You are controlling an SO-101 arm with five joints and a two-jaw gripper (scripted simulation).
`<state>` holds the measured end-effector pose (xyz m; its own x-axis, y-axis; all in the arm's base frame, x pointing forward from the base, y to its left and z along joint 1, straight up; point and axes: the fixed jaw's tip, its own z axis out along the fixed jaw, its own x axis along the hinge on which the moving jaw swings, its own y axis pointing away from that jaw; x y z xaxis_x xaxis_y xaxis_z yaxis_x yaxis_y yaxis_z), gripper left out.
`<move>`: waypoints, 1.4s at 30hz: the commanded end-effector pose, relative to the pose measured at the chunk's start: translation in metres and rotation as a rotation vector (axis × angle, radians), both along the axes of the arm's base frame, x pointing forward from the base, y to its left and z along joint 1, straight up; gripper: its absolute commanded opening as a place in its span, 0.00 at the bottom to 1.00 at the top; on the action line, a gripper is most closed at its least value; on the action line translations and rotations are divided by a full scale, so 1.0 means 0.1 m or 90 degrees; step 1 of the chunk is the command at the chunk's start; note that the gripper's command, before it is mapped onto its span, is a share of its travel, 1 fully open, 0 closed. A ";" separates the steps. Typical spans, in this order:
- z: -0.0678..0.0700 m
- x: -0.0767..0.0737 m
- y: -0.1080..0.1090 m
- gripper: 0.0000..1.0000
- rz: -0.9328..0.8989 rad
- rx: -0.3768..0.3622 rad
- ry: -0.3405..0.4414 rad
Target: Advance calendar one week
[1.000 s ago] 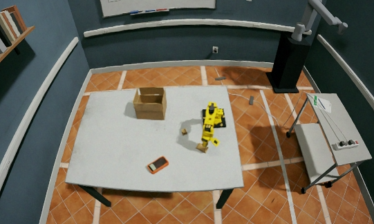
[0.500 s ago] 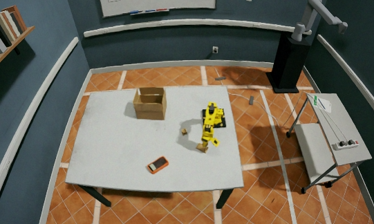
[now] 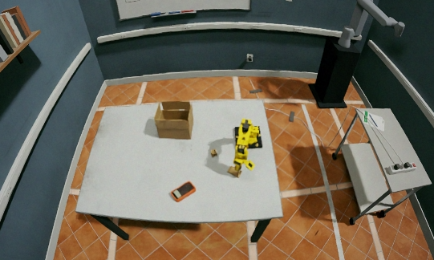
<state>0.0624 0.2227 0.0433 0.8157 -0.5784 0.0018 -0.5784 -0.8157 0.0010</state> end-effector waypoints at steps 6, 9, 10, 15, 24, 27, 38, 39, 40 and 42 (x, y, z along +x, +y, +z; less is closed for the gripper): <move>-0.04 -0.02 0.02 0.00 0.001 -0.002 0.002; -0.06 -0.02 0.02 0.00 0.001 -0.002 0.002; -0.07 -0.02 0.02 0.00 0.001 -0.002 0.002; -0.07 -0.02 0.02 0.00 0.001 -0.002 0.002; -0.11 -0.03 0.00 0.00 0.001 -0.002 0.002; -0.13 -0.03 -0.01 0.00 0.001 -0.002 0.002; -0.15 -0.03 -0.01 0.00 0.001 -0.002 0.002; -0.15 -0.03 -0.01 0.00 0.001 -0.002 0.002; -0.16 -0.03 0.00 0.00 0.001 -0.002 0.002; -0.18 -0.03 0.00 0.00 0.001 -0.002 0.002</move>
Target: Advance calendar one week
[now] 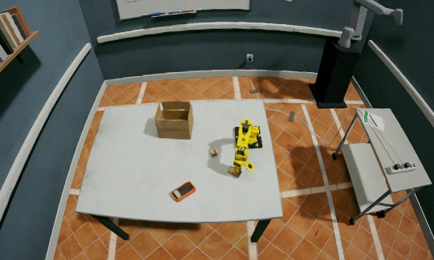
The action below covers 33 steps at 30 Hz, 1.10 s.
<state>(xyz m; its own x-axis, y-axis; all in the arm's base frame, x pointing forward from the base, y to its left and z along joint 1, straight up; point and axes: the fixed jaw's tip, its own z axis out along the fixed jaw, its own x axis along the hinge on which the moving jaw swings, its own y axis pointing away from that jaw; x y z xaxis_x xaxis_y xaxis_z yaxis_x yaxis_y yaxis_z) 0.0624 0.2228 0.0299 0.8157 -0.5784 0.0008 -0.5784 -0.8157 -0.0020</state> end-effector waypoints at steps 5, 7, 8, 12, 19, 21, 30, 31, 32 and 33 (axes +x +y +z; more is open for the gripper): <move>-0.05 -0.03 0.00 0.00 0.001 -0.004 0.002; -0.05 -0.03 0.00 0.00 0.001 -0.004 0.002; -0.05 -0.03 0.00 0.00 0.001 -0.004 0.002; -0.07 -0.03 -0.01 0.00 0.001 -0.004 0.002; -0.11 -0.03 -0.01 0.00 0.002 -0.004 0.002; -0.11 -0.03 -0.01 0.00 0.002 -0.004 0.002; -0.13 -0.03 -0.01 0.00 0.002 -0.004 0.002; -0.14 -0.03 -0.02 0.00 0.002 -0.004 0.002; -0.15 -0.03 -0.02 0.00 0.002 -0.004 0.002; -0.15 -0.03 -0.02 0.00 0.002 -0.004 0.002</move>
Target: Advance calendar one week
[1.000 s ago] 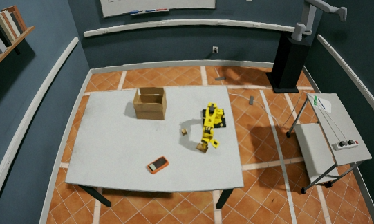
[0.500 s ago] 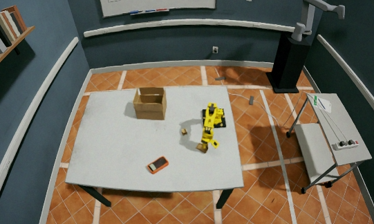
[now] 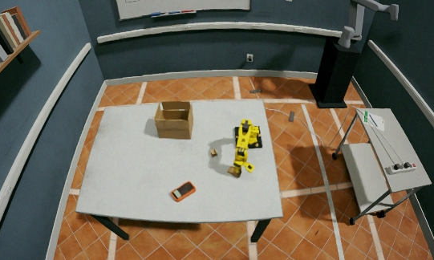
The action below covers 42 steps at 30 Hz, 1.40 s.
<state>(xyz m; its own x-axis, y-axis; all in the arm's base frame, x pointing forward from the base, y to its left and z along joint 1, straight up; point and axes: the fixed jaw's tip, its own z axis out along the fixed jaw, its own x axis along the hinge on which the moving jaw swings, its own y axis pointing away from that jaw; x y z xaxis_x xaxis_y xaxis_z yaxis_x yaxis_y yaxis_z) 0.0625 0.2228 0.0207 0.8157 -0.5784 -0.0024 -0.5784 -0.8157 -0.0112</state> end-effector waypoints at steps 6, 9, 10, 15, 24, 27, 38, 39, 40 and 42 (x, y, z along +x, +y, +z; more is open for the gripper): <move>-0.08 -0.03 -0.02 0.00 0.002 -0.010 0.004; -0.08 -0.03 -0.02 0.00 0.002 -0.010 0.004; -0.08 -0.03 -0.02 0.00 0.002 -0.010 0.004; -0.11 -0.03 -0.02 0.00 0.002 -0.010 0.004; -0.14 -0.03 -0.02 0.00 0.002 -0.010 0.004; -0.14 -0.03 -0.02 0.00 0.002 -0.010 0.004; -0.20 -0.03 -0.03 0.00 0.002 -0.010 0.004; -0.20 -0.03 -0.03 0.00 0.002 -0.010 0.004; -0.20 -0.03 -0.03 0.00 0.002 -0.010 0.004; -0.20 -0.03 -0.03 0.00 0.002 -0.010 0.004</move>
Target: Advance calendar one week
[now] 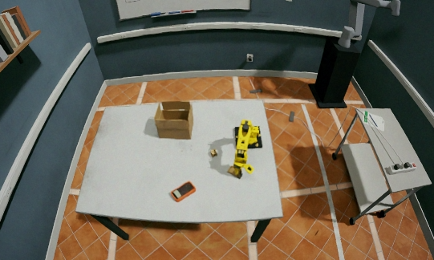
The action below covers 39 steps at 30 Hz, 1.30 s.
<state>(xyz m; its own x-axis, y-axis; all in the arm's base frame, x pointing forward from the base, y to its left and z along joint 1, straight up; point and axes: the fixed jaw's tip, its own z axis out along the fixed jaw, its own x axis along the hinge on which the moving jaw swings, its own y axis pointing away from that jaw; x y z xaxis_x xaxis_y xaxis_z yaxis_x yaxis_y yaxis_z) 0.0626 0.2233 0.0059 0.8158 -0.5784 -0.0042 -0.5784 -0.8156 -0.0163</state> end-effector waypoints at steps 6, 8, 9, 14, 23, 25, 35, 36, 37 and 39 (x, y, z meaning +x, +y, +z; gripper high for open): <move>-0.06 -0.03 -0.03 0.00 0.002 -0.013 0.005; -0.07 -0.03 -0.03 0.00 0.002 -0.013 0.005; -0.07 -0.03 -0.03 0.00 0.002 -0.013 0.005; -0.07 -0.03 -0.03 0.00 0.002 -0.013 0.005; -0.07 -0.03 -0.03 0.05 0.002 -0.013 0.005; -0.07 -0.03 -0.03 0.10 0.002 -0.013 0.005; -0.07 -0.03 -0.03 0.17 0.002 -0.013 0.005; -0.07 -0.03 -0.03 0.17 0.002 -0.013 0.005; -0.07 -0.03 -0.03 0.17 0.002 -0.013 0.005; -0.07 -0.03 -0.03 0.18 0.002 -0.013 0.005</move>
<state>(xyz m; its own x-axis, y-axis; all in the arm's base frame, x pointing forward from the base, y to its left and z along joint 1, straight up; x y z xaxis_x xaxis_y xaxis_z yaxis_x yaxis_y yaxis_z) 0.0627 0.2234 0.0038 0.8158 -0.5784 -0.0044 -0.5784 -0.8156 -0.0168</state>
